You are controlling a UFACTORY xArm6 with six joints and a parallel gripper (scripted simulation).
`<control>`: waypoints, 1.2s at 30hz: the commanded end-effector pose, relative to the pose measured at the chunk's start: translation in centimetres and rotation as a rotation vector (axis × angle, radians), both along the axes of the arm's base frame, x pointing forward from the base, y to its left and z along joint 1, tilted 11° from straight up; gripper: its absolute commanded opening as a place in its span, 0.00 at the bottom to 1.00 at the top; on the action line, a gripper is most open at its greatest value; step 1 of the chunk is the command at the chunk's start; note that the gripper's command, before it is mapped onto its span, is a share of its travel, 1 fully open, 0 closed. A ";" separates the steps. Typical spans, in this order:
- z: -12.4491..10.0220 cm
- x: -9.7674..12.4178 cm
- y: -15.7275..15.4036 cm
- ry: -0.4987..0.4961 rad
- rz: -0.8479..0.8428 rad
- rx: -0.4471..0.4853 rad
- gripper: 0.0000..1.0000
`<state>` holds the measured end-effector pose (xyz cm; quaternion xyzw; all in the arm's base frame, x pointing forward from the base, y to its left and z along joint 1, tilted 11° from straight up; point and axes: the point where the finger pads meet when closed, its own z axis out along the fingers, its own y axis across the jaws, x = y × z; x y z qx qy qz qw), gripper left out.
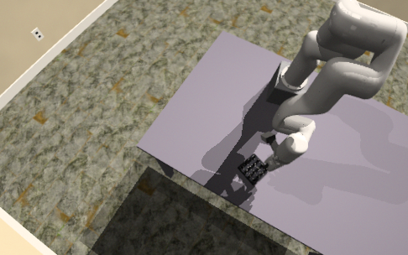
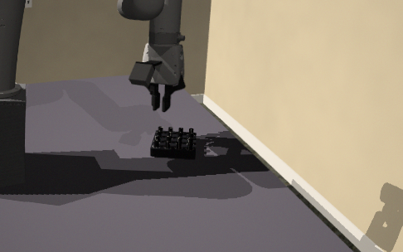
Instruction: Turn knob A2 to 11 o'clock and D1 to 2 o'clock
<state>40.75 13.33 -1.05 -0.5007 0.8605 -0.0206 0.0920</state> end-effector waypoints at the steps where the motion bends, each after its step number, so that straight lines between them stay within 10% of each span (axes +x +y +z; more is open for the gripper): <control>1: 0.1 0.1 0.0 -0.003 0.000 0.002 0.19; 36: -1.0 0.3 0.1 -0.002 0.001 0.003 0.19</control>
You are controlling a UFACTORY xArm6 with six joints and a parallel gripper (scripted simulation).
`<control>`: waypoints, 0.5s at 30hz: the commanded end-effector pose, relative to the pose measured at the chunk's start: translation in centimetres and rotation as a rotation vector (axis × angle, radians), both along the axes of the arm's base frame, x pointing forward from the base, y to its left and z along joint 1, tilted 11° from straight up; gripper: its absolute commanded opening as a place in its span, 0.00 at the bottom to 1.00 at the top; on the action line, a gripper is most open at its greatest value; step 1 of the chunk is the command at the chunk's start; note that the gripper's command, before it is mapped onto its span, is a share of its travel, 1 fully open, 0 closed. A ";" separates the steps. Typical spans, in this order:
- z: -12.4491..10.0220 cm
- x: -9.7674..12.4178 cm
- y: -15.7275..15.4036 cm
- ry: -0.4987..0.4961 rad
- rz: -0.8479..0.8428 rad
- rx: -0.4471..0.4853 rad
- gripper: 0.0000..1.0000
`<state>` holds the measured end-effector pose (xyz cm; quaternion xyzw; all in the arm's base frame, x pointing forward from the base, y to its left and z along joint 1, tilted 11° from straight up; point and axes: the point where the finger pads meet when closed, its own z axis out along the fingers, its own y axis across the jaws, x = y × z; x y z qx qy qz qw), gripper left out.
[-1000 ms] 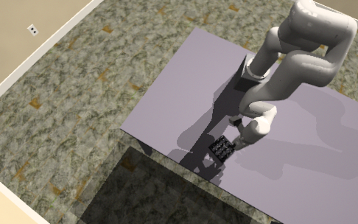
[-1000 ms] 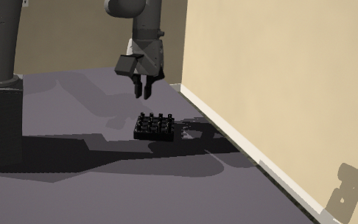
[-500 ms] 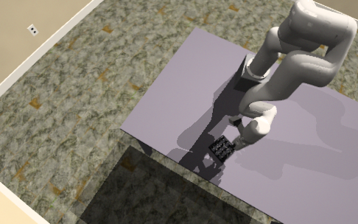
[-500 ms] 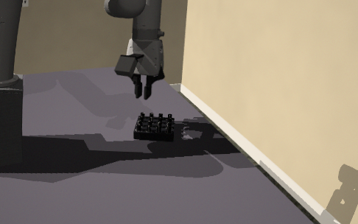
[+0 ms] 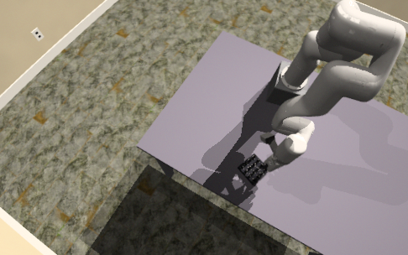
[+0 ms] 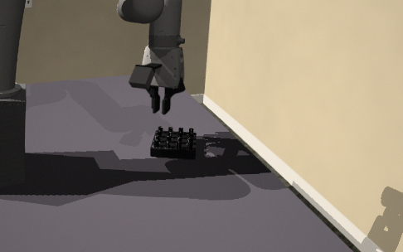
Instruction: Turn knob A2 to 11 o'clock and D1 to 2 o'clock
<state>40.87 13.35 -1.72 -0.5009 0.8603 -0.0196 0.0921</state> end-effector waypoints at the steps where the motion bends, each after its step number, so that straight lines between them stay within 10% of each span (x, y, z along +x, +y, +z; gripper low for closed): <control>1: -0.4 0.2 0.1 -0.003 0.000 0.001 0.19; 15: -2.0 0.5 0.1 -0.003 0.000 0.001 0.19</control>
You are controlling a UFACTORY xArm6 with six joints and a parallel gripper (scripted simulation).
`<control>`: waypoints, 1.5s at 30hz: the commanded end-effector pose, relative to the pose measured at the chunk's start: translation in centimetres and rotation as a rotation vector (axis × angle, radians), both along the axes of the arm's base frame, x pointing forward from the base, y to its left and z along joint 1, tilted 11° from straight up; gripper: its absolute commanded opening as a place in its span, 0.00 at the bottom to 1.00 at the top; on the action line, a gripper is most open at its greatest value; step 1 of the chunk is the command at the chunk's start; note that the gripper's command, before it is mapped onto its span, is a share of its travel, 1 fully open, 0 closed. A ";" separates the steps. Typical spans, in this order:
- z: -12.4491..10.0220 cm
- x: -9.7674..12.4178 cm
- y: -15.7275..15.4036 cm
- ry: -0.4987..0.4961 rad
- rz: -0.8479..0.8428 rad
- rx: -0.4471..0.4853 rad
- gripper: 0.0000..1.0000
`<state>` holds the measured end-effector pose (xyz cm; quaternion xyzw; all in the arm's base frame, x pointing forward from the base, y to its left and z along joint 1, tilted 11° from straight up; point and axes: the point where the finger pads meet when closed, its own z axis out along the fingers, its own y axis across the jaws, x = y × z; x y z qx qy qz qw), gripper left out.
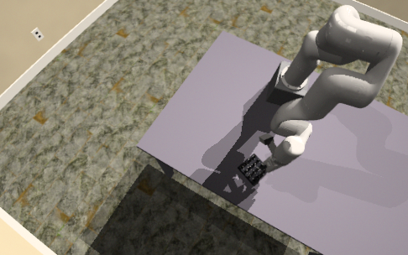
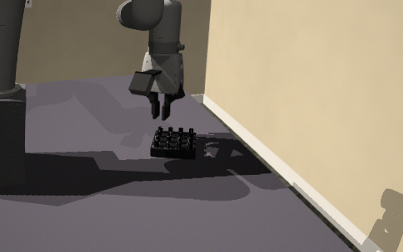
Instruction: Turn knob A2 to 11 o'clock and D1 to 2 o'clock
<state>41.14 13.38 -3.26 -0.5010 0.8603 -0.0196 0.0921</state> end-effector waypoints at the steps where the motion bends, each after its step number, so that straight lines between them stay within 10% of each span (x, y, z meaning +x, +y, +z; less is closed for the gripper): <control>1: -0.6 0.2 0.1 -0.003 0.000 0.001 0.19; 45: -2.0 0.5 0.1 -0.003 0.000 0.001 0.19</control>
